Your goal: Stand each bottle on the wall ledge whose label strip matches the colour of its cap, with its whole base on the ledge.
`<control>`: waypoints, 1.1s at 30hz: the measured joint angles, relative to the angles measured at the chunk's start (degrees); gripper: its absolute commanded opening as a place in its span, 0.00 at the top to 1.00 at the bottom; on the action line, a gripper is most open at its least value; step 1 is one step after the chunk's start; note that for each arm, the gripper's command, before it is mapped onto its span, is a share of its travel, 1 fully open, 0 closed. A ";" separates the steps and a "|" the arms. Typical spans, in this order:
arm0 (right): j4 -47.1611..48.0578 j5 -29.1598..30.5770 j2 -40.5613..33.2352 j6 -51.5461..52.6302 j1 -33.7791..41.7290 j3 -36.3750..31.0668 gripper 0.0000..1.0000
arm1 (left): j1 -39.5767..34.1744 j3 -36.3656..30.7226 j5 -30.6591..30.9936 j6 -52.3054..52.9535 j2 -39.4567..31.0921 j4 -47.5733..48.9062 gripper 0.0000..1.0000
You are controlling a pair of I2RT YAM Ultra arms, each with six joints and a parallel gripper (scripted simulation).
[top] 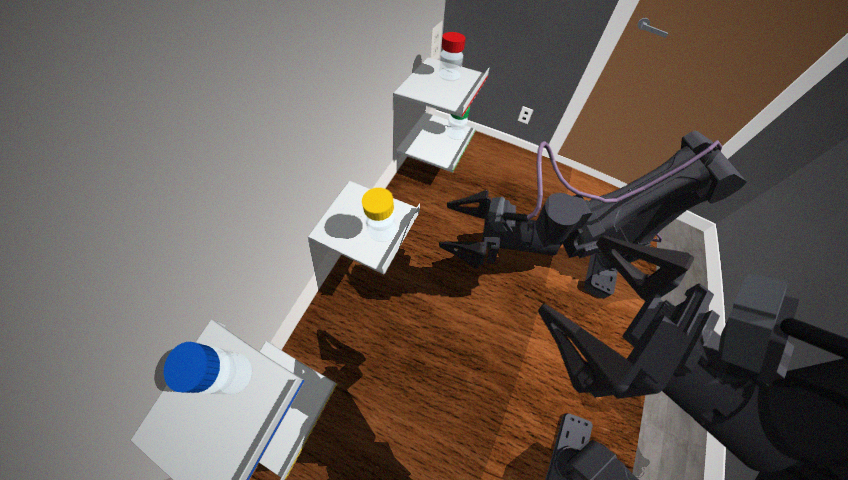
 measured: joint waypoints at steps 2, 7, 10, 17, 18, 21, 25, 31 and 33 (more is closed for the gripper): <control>-2.51 -0.76 -2.67 -0.26 -1.40 -0.92 0.12 | -0.07 -1.33 -1.86 -0.15 1.44 4.68 0.00; -10.71 -3.87 -14.25 -1.22 -9.40 -1.62 0.12 | -1.46 -7.23 -7.72 -0.66 9.18 18.45 0.00; -15.87 -6.47 -22.67 -1.68 -16.33 -1.33 0.12 | -2.34 -11.02 -11.28 -1.03 15.58 26.18 0.00; -25.27 -13.29 -30.25 -1.88 -26.60 4.17 0.12 | -3.26 -15.54 -16.55 -1.20 23.34 36.89 0.00; -26.62 -14.36 -30.23 -1.88 -27.96 4.90 0.12 | -3.34 -15.69 -17.07 -1.20 23.47 38.27 0.00; -30.36 -17.07 -30.23 -1.92 -31.95 6.82 0.12 | -3.52 -15.69 -18.08 -1.07 23.82 41.86 0.00; -33.81 -20.00 -30.23 -1.97 -36.44 9.68 0.12 | -3.61 -15.72 -18.47 -0.85 24.37 44.22 0.00; -35.28 -22.01 -30.25 -1.97 -39.12 11.98 0.12 | -3.61 -15.72 -18.69 -0.68 24.57 45.29 0.00; -35.50 -22.34 -30.25 -1.97 -39.19 12.04 0.12 | -3.61 -15.72 -18.73 -0.66 24.57 45.48 0.00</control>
